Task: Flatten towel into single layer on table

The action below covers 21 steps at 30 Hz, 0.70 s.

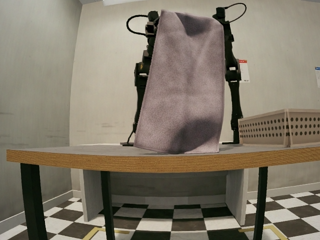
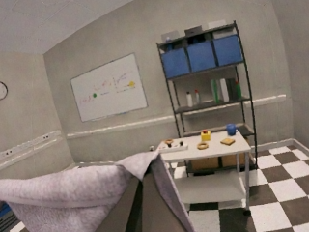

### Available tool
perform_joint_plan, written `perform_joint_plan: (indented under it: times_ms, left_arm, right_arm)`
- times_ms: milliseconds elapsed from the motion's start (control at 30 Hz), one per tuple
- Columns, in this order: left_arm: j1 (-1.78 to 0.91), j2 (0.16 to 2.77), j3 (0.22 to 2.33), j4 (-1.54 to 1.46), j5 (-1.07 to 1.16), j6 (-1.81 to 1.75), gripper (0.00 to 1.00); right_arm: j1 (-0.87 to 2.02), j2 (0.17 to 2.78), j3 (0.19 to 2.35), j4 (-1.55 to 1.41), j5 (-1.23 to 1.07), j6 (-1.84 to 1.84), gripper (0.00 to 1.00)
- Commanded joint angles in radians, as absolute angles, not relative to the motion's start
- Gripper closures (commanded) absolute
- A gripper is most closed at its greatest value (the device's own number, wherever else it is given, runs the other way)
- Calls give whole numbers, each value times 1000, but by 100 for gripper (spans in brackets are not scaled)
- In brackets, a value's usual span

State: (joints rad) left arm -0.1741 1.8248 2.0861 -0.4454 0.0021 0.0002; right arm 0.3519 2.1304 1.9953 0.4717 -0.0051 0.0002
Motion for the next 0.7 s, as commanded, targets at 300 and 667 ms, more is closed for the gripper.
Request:
perform_joint_plan:
  times_ms: [300, 667]
  left_arm:
    - [-166, 1791, 2104, -444, -11, -2, 100]
    - [-194, 1795, 2018, -336, -10, -2, 100]
  right_arm:
    - [338, 2097, 1981, 474, 6, 2, 100]
    - [329, 2143, 1992, 509, 6, 2, 100]
